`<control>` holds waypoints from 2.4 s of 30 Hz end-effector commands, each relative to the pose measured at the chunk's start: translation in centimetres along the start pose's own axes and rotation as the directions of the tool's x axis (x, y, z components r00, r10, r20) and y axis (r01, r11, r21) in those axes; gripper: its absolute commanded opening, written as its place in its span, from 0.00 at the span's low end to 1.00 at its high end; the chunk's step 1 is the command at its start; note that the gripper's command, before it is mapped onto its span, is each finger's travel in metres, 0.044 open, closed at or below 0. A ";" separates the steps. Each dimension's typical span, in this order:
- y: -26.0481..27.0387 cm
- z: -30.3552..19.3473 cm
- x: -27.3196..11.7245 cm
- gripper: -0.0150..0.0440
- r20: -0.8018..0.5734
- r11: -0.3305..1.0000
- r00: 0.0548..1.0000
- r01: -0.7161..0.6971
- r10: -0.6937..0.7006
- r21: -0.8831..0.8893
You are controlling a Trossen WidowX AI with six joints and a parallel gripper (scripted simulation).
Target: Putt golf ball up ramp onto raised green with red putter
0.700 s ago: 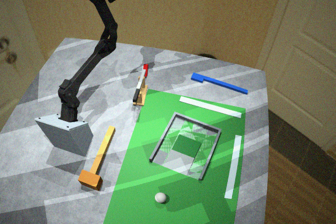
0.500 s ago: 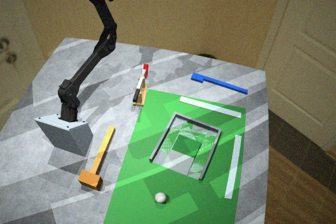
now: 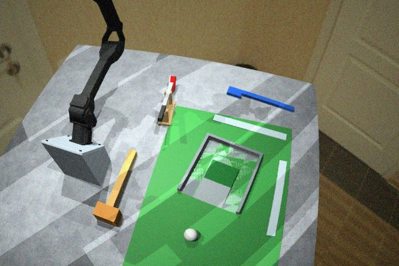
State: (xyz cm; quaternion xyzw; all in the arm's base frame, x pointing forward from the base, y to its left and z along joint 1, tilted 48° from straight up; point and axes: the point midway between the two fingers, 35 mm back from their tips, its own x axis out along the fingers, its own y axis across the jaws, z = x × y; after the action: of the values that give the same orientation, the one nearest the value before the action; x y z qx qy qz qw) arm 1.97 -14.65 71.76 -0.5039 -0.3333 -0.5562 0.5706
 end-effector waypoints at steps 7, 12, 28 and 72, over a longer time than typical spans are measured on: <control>9.1 -8.0 -1.9 1.00 -0.239 0.956 0.927 -0.266 0.288 0.121; 15.1 -10.2 -4.2 1.00 -0.290 0.878 0.832 -0.417 0.473 0.236; 30.8 -8.6 -14.7 1.00 -0.167 0.434 0.408 -0.751 0.898 0.498; 26.8 16.5 -56.9 1.00 0.513 -0.912 -0.858 -0.196 -0.019 -0.361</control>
State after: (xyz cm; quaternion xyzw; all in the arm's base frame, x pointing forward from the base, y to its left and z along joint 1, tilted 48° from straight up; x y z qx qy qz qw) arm 22.26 13.92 17.81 -0.3062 0.1954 0.6992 0.6157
